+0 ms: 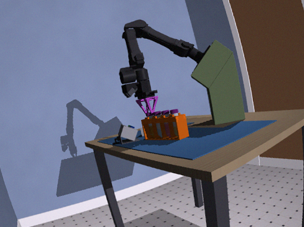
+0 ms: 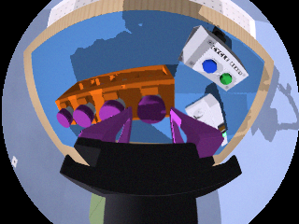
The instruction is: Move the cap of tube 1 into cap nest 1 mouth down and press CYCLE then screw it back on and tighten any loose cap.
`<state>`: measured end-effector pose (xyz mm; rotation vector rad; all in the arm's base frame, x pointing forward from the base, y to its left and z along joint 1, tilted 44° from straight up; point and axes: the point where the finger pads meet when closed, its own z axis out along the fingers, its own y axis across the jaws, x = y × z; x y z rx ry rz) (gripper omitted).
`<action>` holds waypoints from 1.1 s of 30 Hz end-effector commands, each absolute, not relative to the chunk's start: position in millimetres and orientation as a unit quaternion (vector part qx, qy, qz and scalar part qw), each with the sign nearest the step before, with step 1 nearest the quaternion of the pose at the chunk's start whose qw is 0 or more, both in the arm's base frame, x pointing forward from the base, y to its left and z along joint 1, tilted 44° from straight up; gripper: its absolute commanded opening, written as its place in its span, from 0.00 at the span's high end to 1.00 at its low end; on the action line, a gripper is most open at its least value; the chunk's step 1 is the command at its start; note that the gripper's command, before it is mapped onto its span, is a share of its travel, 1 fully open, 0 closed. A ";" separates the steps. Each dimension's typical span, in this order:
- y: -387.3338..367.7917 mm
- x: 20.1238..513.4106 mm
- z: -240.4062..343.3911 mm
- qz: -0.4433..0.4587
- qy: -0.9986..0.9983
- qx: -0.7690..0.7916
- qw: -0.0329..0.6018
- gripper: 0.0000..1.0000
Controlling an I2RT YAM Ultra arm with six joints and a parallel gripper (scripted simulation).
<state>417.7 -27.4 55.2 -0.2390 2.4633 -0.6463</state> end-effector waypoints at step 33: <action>-28.2 426.1 55.0 -0.239 0.920 -0.091 0.295 1.00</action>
